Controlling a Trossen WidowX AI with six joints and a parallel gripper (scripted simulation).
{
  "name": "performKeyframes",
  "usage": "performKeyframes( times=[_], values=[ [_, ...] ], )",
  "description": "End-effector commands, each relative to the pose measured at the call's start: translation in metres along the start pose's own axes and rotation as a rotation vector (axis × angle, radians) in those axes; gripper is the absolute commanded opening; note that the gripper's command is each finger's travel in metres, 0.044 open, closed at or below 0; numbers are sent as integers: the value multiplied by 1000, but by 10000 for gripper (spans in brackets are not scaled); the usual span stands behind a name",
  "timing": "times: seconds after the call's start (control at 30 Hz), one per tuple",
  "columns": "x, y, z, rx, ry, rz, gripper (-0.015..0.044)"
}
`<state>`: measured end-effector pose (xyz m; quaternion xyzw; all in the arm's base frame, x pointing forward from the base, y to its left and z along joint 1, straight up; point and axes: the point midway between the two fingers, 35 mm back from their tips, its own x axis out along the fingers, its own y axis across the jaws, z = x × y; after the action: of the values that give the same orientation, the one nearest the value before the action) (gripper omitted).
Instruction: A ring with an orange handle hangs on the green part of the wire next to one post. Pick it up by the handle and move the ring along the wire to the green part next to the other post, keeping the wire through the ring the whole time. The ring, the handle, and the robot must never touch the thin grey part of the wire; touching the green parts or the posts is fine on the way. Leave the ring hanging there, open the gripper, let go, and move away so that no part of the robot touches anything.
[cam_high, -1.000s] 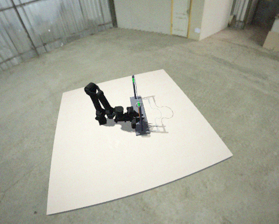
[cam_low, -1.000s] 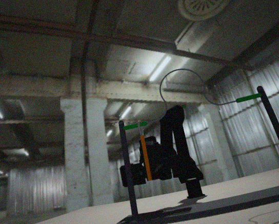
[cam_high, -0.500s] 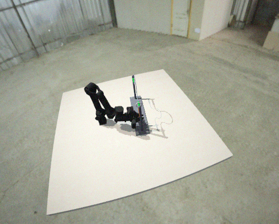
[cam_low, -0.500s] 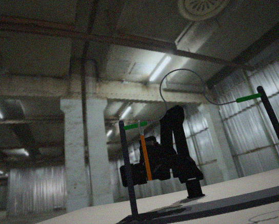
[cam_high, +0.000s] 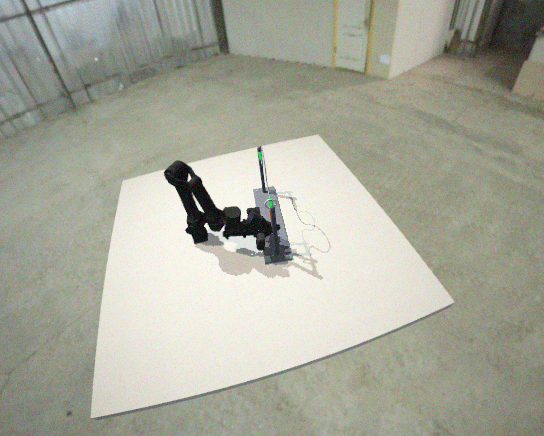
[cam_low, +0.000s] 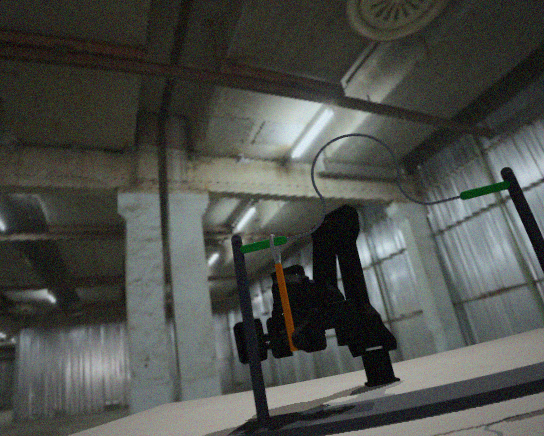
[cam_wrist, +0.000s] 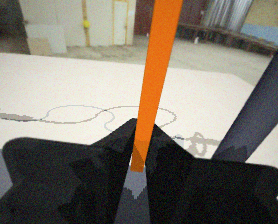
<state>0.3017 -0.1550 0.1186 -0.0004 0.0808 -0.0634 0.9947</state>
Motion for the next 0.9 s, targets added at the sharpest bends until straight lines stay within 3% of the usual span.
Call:
performKeyframes(
  times=[0.0, 0.87],
  values=[
    [0, 0, 0, 0, 0, 0, -150],
    [-2, -1, 12, -6, 0, -2, -150]
  ],
)
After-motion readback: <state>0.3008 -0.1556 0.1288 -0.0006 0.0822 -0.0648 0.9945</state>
